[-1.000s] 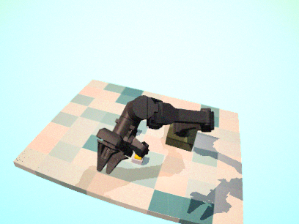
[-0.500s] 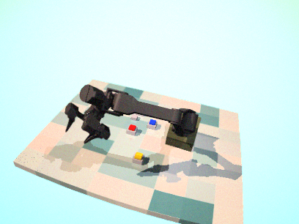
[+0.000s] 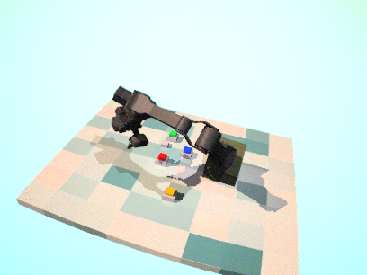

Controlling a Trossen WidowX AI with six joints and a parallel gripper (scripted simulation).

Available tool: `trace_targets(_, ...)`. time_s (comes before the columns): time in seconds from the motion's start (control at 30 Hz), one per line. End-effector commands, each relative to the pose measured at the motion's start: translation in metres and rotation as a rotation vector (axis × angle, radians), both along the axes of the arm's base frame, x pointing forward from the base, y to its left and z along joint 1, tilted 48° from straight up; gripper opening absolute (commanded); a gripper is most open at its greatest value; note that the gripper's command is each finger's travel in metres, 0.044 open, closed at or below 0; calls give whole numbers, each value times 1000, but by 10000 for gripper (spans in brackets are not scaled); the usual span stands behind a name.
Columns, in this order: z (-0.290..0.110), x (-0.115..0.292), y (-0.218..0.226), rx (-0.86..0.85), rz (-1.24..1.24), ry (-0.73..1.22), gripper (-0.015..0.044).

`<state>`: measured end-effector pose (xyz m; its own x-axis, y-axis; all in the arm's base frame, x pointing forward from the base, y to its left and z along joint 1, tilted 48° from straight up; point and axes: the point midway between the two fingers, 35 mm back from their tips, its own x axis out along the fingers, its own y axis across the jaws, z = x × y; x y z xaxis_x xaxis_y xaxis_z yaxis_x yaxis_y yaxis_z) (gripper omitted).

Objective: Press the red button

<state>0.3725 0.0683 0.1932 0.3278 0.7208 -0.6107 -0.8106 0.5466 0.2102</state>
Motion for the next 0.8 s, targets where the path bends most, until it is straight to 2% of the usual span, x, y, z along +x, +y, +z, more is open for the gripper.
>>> trace_targets(0.0, -62, -25, -32, 18, -133, 330, 400)
trace_targets(0.2, -133, -93, -65, 86, -313, 884, 400)
trace_targets(0.53, -135, -96, -65, 89, -319, 905, 400)
trace_targets(0.77, -176, -100, -20, 91, -318, 904, 216)
